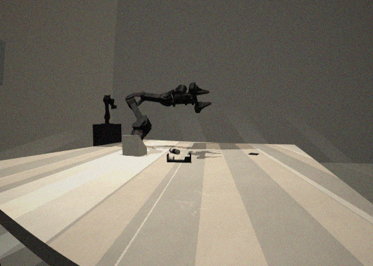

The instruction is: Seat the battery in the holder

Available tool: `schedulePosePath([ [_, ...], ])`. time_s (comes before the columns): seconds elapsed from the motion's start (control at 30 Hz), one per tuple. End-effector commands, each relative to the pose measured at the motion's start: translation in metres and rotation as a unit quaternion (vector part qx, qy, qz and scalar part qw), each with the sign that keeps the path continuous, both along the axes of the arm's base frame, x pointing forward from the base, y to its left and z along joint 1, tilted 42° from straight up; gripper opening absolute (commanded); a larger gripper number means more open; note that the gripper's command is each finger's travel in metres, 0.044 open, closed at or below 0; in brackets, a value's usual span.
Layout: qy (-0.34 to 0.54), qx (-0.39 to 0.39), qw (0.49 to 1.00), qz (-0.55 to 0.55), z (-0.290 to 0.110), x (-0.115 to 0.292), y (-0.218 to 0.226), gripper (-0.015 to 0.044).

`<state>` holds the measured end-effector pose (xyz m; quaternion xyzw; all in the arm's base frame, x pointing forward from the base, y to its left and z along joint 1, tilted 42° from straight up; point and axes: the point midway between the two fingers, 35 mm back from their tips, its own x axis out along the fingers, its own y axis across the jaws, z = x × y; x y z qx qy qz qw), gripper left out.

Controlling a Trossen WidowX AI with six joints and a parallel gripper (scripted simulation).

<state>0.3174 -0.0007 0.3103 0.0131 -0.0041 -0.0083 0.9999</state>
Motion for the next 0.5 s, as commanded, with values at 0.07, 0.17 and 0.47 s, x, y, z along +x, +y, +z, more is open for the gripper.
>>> schedulePosePath([
  [0.07,0.09,0.022,0.995,0.026,-0.042,0.007,0.004,0.0321],
  [0.17,0.246,0.08,0.964,0.061,-0.111,0.002,0.012,0.0249],
  [0.47,0.562,0.288,0.771,0.082,-0.218,-0.073,0.039,0.0249],
])
